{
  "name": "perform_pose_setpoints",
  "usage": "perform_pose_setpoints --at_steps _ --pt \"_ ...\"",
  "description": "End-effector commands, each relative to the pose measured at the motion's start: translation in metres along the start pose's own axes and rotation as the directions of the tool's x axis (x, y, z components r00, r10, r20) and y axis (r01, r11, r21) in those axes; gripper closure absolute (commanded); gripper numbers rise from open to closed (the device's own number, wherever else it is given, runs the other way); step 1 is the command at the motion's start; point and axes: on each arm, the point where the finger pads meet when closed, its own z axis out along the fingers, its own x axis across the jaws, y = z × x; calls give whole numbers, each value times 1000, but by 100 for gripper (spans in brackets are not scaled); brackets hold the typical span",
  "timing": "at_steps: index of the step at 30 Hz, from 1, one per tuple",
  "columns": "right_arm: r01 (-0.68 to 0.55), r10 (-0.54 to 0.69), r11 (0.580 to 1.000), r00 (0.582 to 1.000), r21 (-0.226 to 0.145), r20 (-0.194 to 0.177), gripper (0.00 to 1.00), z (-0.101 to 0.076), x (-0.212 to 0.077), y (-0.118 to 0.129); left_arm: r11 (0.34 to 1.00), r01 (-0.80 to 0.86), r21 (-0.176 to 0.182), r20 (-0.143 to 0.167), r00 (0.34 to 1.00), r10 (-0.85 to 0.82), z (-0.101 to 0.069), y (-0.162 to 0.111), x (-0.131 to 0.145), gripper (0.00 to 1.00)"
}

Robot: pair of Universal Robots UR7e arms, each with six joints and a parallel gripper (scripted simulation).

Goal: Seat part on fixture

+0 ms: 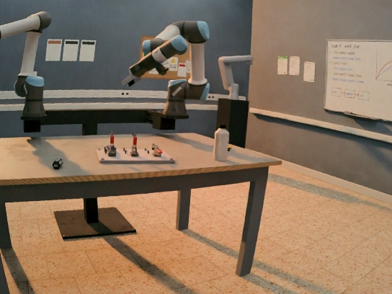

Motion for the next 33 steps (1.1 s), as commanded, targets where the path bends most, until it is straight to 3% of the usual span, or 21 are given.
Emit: perform_pose_setpoints --at_steps 1,7,27,30,33 --pt "-65 65 998 998 10 0 0 -4 -48 -14 1000 -2 0 -1 1000 2 -1 1 0 0" --pt "-99 99 995 995 14 1 0 -5 -67 -23 1000 -2 0 -1 1000 2 -1 1 0 0" --pt "-119 119 993 993 16 1 0 -5 -79 -28 1000 -3 1 0 1000 3 0 1 0 0" --pt "-119 119 993 993 16 1 0 -5 -79 -28 1000 -13 14 11 1000 12 5 -1 -1 0" --pt "-119 119 993 993 16 1 0 -5 -79 -28 998 -36 49 38 999 34 15 -8 -3 0"
